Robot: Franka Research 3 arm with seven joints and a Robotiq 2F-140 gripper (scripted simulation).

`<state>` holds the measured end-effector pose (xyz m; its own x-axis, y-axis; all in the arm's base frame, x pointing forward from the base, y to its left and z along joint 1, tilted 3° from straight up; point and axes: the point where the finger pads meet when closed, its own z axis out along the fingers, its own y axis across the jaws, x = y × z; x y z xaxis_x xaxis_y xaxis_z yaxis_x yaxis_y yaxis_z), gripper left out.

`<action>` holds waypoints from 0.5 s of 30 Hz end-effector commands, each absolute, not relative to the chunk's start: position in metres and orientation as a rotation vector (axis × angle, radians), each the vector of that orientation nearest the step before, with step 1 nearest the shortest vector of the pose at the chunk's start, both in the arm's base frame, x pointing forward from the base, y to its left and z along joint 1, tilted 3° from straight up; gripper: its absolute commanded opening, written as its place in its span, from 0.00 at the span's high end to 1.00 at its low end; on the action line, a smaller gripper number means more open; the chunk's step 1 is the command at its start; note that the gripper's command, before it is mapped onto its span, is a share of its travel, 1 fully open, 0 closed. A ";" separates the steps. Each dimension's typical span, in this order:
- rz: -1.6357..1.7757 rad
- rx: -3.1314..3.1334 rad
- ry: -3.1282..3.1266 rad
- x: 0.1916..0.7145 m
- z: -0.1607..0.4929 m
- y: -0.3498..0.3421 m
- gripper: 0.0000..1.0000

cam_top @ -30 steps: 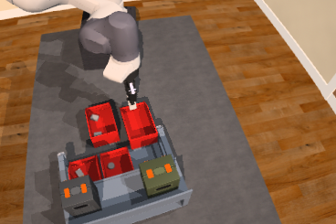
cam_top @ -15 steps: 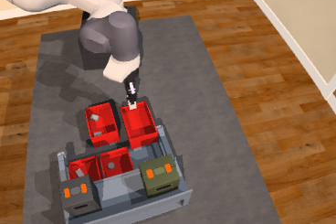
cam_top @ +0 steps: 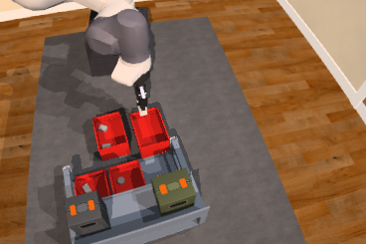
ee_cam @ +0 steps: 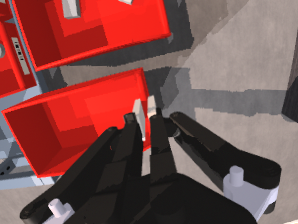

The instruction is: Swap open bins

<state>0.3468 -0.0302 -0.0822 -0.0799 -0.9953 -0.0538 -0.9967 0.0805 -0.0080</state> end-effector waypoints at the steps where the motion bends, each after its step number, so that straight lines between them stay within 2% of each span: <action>1: 0.042 -2.091 2.281 0.342 -0.082 -0.030 1.00; 15: 0.042 -2.091 2.281 0.330 -0.082 -0.029 1.00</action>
<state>0.3309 -0.0290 -0.0824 -0.0806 -0.9953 -0.0537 -0.9967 0.0812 -0.0084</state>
